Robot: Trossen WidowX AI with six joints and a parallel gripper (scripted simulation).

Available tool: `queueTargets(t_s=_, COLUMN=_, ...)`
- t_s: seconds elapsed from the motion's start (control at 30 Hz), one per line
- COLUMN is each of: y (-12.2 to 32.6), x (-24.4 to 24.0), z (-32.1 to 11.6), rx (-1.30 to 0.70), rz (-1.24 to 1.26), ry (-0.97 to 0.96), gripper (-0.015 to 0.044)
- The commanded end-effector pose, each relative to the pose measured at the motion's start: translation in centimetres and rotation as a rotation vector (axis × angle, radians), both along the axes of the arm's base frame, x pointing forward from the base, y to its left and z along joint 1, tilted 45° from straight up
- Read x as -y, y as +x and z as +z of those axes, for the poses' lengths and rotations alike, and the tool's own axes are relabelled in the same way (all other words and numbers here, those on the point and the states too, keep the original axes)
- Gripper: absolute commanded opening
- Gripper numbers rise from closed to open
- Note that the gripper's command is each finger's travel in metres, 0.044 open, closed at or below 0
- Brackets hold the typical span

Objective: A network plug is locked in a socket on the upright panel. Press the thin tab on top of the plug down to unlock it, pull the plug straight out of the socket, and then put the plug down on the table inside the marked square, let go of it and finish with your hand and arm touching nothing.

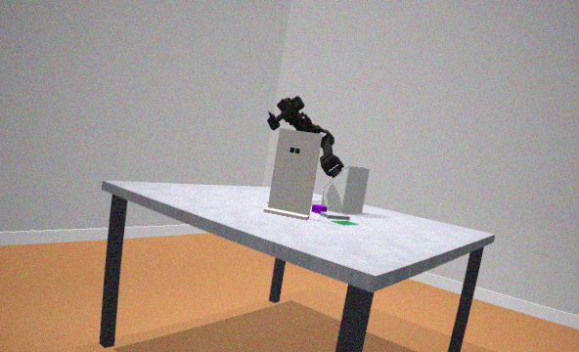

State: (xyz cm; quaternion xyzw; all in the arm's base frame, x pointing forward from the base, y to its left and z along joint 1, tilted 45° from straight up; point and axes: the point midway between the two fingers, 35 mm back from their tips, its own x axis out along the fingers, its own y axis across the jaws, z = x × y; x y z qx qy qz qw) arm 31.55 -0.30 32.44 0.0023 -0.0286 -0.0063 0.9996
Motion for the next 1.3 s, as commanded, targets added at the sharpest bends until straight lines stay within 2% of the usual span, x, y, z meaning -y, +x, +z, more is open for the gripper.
queueTargets(t_s=0.0, y=0.1, x=0.0, z=-0.2, rx=-0.004, rz=0.002, ry=0.004, gripper=0.0374)
queueTargets(t_s=0.27, y=1.3, x=0.3, z=-8.3, rx=-0.202, rz=0.071, ry=0.220, gripper=0.0164)
queueTargets(t_s=0.3, y=1.3, x=0.3, z=-9.4, rx=-0.230, rz=0.077, ry=0.254, gripper=0.0156)
queueTargets(t_s=0.77, y=-2.1, x=0.2, z=-23.4, rx=-0.612, rz=0.093, ry=0.791, gripper=0.0156)
queueTargets(t_s=1.0, y=-2.3, x=0.1, z=-23.9, rx=-0.629, rz=0.090, ry=0.819, gripper=0.0156)
queueTargets(t_s=1.27, y=-0.2, x=0.0, z=-24.3, rx=-0.628, rz=0.091, ry=0.819, gripper=0.0156)
